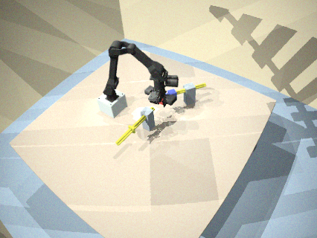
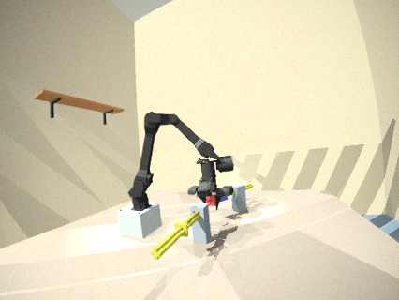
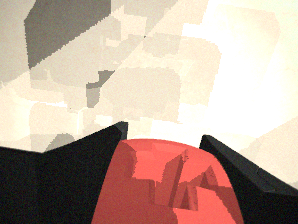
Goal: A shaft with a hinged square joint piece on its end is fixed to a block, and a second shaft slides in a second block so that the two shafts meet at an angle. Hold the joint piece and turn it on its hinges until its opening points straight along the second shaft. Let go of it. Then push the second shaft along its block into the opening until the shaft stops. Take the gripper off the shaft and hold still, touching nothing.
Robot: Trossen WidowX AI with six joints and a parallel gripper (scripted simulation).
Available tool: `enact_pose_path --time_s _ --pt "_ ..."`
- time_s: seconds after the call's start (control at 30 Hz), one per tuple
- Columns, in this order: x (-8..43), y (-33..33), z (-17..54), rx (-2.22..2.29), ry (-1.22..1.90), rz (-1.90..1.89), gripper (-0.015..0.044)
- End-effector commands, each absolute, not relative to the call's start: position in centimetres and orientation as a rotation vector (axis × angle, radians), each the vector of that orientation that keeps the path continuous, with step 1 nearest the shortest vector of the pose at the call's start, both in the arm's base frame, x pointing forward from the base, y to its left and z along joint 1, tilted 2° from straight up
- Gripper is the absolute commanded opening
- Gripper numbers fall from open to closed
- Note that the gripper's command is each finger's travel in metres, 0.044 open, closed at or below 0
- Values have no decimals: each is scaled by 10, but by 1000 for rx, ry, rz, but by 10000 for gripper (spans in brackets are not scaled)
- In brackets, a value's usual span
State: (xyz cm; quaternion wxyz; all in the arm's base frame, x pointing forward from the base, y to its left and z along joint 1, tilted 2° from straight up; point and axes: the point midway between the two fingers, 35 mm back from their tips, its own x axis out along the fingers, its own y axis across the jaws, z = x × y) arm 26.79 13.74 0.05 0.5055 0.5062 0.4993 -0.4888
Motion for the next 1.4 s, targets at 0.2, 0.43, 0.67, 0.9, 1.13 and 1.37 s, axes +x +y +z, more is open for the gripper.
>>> enact_pose_path --time_s 0.2,0.43,0.67,0.9,1.13,1.37 --pt "268 137 0 1222 1214 -1171 0" --pt "268 137 0 1222 1214 -1171 26" --pt "268 137 0 1222 1214 -1171 147" --pt "268 137 0 1222 1214 -1171 331" --pt "268 137 0 1222 1214 -1171 440" --pt "268 137 0 1222 1214 -1171 440"
